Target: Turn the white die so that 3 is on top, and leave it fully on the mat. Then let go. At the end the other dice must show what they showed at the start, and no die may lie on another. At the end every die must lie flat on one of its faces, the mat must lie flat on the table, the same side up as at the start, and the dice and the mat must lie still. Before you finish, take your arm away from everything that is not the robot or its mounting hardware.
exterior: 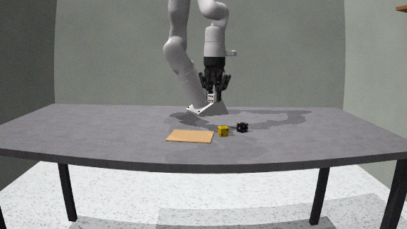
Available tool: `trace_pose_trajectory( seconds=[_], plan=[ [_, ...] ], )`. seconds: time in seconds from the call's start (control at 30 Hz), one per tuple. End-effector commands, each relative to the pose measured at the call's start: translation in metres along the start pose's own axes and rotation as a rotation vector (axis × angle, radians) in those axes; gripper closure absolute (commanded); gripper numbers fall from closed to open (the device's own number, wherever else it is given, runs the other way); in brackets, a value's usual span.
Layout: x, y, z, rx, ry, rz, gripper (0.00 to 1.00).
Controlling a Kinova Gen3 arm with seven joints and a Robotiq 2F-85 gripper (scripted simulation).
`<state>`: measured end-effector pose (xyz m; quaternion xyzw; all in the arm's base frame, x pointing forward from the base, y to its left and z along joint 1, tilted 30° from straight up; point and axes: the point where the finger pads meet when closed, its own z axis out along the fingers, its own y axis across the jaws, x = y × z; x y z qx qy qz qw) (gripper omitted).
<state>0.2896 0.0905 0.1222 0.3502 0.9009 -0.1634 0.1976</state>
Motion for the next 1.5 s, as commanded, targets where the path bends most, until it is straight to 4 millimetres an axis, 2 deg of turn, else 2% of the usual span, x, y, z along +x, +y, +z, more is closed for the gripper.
trace_pose_trajectory(
  seconds=[0.0, 0.3, 0.77, 0.83, 1.07, 1.23, 1.47],
  plan=[
    [-0.003, 0.001, 0.0, -0.001, 0.003, -0.013, 0.74],
    [-0.021, 0.007, 0.0, -0.001, 0.009, -0.135, 0.74],
    [-0.086, 0.016, -0.003, -0.004, 0.009, -0.504, 0.74],
    [-0.086, 0.016, -0.003, -0.004, 0.009, -0.504, 0.74],
    [-0.112, 0.015, -0.004, -0.003, 0.003, -0.63, 0.74],
    [-0.12, 0.014, -0.004, -0.002, 0.0, -0.669, 0.74],
    [-0.122, 0.014, -0.004, -0.002, -0.001, -0.676, 0.74]
  ],
)
